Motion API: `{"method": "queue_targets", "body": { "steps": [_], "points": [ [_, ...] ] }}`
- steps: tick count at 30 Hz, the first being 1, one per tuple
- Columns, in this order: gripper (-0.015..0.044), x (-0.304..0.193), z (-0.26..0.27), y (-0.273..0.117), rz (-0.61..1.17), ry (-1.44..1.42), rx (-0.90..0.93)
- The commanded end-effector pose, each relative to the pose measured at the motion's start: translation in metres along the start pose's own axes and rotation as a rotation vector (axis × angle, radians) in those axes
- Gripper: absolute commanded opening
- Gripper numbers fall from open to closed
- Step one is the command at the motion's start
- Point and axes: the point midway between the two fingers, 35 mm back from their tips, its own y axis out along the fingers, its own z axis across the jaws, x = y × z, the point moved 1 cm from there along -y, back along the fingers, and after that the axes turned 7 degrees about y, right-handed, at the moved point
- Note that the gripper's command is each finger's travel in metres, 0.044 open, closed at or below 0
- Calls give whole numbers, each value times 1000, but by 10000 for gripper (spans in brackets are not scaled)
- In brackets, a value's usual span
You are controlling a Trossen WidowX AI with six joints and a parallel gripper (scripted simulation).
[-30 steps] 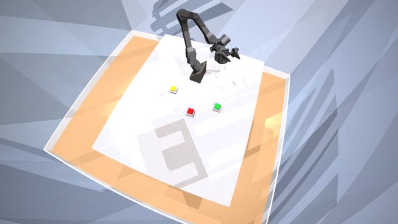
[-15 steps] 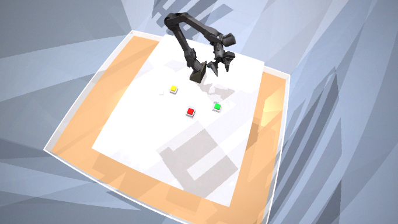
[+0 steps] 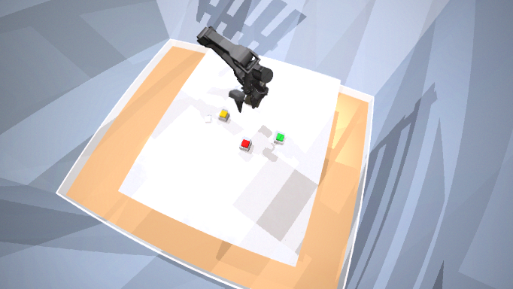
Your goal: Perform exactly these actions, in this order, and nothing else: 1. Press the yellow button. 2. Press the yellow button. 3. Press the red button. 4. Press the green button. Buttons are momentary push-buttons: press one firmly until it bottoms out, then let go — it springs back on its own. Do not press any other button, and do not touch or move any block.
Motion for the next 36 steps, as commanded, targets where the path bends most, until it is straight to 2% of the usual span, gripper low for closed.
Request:
{"method": "queue_targets", "body": {
  "steps": [1, 10, 17, 24, 31, 36],
  "points": [
    [400, -33, -22, 13, 134, 299, 86],
    [400, -131, -51, 28, 538, 1035, 180],
    [400, -141, -52, 27, 579, 1100, 181],
    [216, -162, -28, 77, 579, 1101, 179],
    [32, -163, -27, 79, 579, 1101, 178],
    [20, -163, -27, 79, 579, 1101, 178]
  ]
}}
